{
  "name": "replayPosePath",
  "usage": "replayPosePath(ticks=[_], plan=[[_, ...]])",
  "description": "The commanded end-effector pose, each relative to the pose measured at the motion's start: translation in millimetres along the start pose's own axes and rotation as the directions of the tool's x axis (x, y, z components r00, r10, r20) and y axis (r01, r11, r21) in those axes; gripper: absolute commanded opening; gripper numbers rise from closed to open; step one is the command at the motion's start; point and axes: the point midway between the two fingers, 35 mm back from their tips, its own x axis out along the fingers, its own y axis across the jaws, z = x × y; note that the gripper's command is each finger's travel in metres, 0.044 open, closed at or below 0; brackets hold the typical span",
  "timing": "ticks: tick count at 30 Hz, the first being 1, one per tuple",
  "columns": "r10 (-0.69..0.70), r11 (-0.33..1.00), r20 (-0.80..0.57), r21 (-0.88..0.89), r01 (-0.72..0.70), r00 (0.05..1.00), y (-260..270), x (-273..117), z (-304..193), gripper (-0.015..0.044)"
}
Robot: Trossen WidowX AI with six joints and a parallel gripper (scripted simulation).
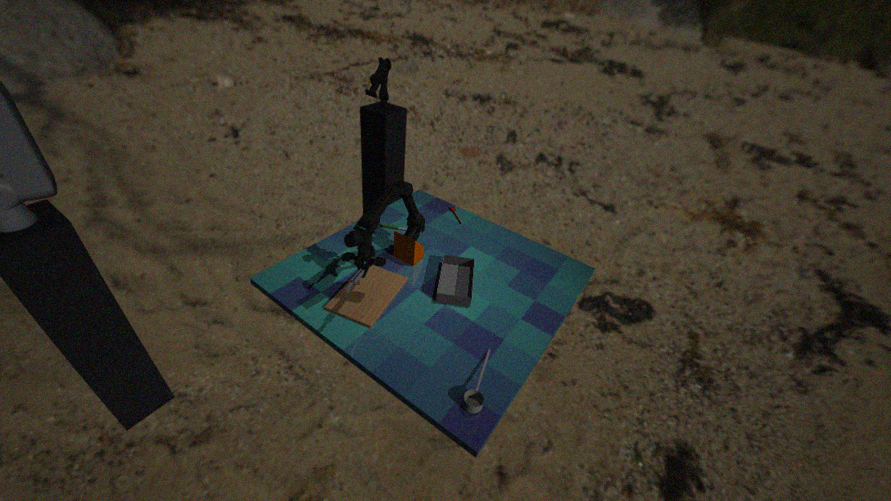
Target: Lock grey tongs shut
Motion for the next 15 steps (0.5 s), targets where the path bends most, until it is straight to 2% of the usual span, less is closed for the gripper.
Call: replayPosePath(ticks=[1,15], plan=[[0.012,1.0,0.046,-0.009,-0.012,0.999,-1,-6,-4,-0.015],[0.034,0.999,0.263,-0.026,-0.028,0.964,-10,-23,1,-0.015]])
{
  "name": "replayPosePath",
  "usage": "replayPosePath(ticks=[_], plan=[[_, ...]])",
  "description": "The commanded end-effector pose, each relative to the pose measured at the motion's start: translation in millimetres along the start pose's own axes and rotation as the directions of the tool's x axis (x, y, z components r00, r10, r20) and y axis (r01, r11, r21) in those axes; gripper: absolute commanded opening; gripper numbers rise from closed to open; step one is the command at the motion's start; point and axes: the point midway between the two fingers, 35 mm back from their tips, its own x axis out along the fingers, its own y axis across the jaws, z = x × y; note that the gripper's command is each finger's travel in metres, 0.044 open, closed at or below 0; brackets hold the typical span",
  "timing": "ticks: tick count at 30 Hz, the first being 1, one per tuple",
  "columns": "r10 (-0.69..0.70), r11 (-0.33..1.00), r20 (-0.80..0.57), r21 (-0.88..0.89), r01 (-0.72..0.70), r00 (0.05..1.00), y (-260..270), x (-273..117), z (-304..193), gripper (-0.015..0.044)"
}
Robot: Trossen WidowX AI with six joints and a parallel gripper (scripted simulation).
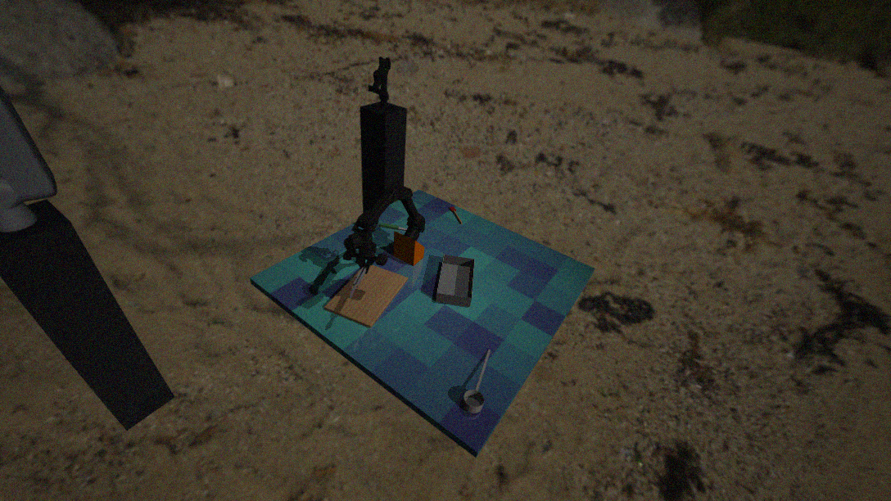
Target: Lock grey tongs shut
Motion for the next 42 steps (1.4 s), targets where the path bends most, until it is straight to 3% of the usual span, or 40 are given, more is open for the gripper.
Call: replayPosePath(ticks=[1,9,42], plan=[[0.015,1.0,0.047,-0.007,-0.015,0.999,-2,-9,0,-0.015],[0.03,0.999,0.163,-0.02,-0.027,0.986,-8,-21,7,-0.015],[0.03,0.999,0.165,-0.02,-0.027,0.986,-6,16,9,-0.015]])
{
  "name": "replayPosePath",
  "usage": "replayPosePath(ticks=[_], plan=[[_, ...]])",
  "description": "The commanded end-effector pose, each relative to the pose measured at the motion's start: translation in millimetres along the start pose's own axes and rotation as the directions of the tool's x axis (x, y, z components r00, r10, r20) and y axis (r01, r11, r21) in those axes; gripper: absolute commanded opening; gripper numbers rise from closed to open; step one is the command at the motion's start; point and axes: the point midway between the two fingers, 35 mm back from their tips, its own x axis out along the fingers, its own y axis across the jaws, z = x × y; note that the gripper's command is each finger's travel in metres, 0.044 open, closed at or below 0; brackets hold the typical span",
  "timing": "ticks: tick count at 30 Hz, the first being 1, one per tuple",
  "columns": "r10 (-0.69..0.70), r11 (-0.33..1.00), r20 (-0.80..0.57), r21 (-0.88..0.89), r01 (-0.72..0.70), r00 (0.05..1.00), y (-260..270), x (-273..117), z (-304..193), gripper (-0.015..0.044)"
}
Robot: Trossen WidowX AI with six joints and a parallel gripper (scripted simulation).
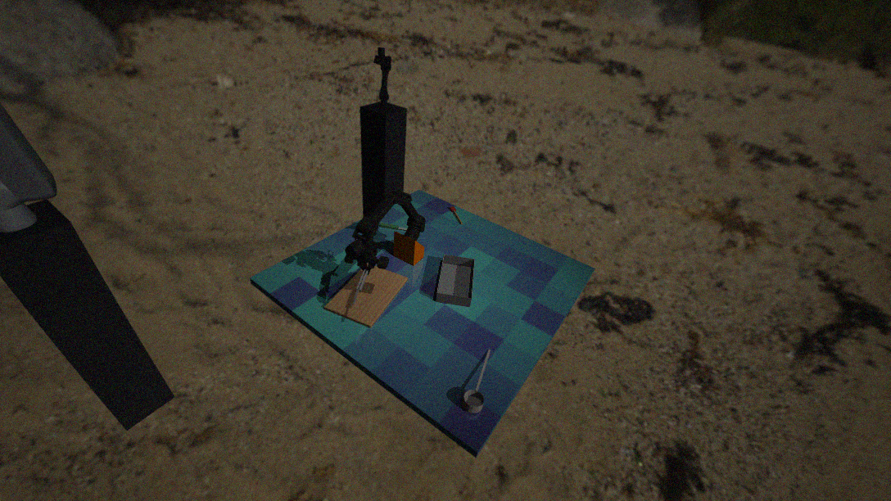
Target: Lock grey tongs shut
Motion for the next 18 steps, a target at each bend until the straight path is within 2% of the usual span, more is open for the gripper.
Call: replayPosePath(ticks=[1,18], plan=[[0.002,1.0,0.0,0.005,-0.002,1.0,0,6,0,-0.015],[0.002,1.0,0.0,0.005,-0.002,1.0,0,34,0,-0.015]])
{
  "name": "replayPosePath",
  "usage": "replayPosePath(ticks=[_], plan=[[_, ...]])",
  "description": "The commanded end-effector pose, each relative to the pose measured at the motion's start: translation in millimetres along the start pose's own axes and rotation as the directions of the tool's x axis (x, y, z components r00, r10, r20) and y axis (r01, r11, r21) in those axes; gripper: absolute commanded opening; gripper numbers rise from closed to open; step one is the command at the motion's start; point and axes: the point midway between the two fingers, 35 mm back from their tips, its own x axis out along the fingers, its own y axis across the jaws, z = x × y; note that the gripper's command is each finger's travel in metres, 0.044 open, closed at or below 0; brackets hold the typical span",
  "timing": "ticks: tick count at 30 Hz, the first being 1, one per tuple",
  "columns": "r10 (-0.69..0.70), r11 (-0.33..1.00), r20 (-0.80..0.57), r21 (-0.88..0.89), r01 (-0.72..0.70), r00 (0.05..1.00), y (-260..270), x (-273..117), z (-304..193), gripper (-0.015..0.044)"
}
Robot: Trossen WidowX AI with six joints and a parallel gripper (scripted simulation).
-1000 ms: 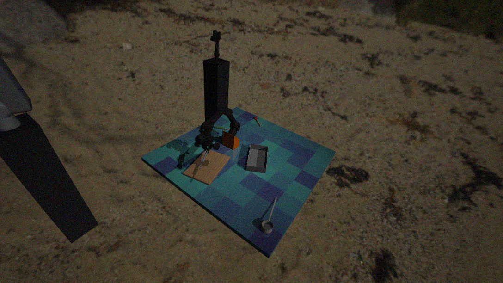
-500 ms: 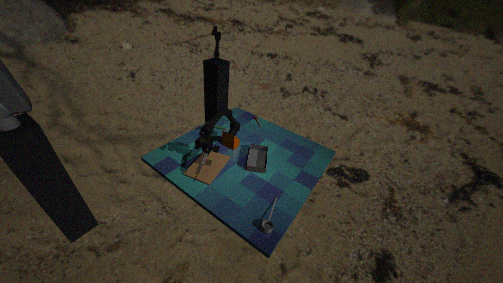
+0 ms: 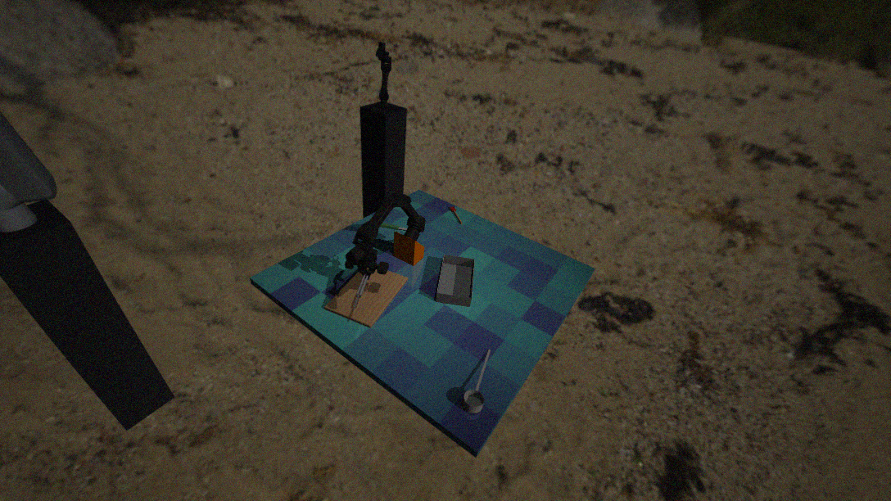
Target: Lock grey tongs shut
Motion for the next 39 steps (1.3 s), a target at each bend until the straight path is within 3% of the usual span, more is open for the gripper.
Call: replayPosePath(ticks=[1,34,39], plan=[[0.0,1.0,-0.003,0.005,0.0,1.0,0,6,0,-0.015],[0.0,1.0,-0.002,0.005,0.0,1.0,-2,52,5,-0.015],[0.003,1.0,0.001,0.0,-0.003,1.0,-1,51,5,-0.0019]])
